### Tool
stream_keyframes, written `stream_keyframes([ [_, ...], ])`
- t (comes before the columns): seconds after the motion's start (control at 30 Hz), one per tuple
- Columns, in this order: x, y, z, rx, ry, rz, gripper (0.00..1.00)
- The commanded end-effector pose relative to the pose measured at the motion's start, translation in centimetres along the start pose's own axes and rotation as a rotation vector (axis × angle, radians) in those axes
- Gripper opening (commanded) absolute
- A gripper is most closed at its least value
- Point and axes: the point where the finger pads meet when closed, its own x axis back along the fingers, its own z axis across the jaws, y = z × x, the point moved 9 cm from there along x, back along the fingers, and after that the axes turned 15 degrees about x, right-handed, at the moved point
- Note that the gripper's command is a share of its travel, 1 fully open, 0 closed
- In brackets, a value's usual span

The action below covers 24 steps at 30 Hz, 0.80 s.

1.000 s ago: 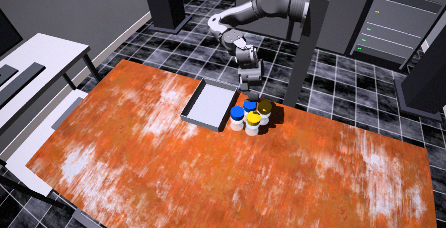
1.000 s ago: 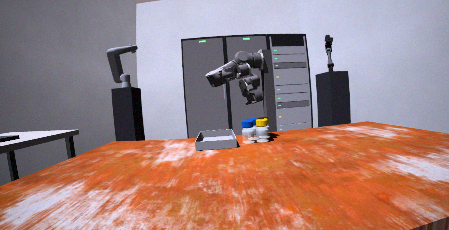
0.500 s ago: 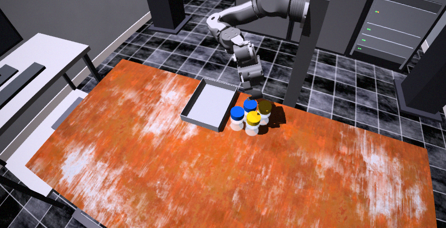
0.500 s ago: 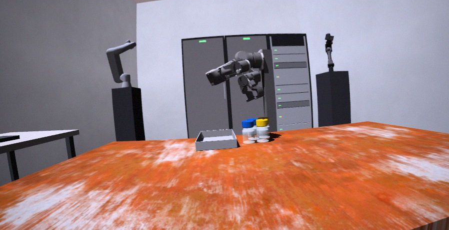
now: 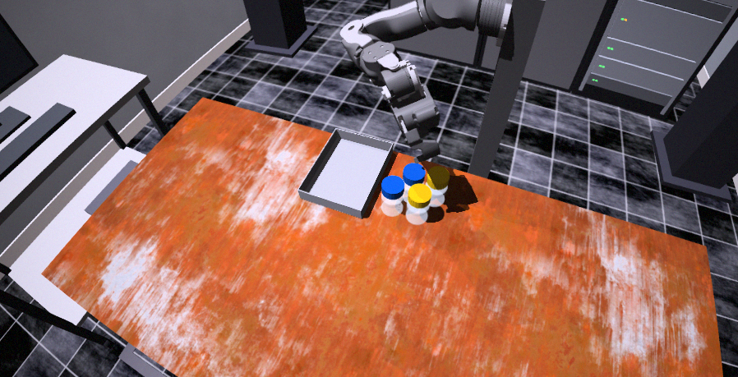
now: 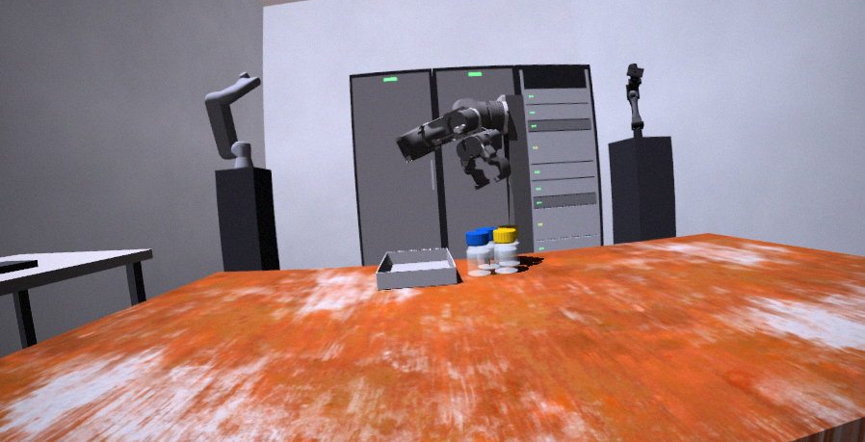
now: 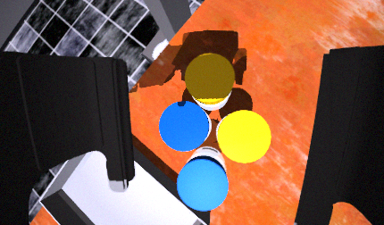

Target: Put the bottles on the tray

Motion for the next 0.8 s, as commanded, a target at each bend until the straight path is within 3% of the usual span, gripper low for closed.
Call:
stream_keyframes([
  [0.0, 0.4, 0.1, 0.1, 0.052, 0.001, 0.013, 0.42],
  [0.2, 1.8, 0.3, 0.5, 0.204, 0.013, 0.040, 0.42],
  [0.43, 1.8, 0.3, 0.5, 0.204, 0.013, 0.040, 0.42],
  [0.77, 4.2, 0.5, 1.2, 0.461, 0.048, 0.059, 0.42],
])
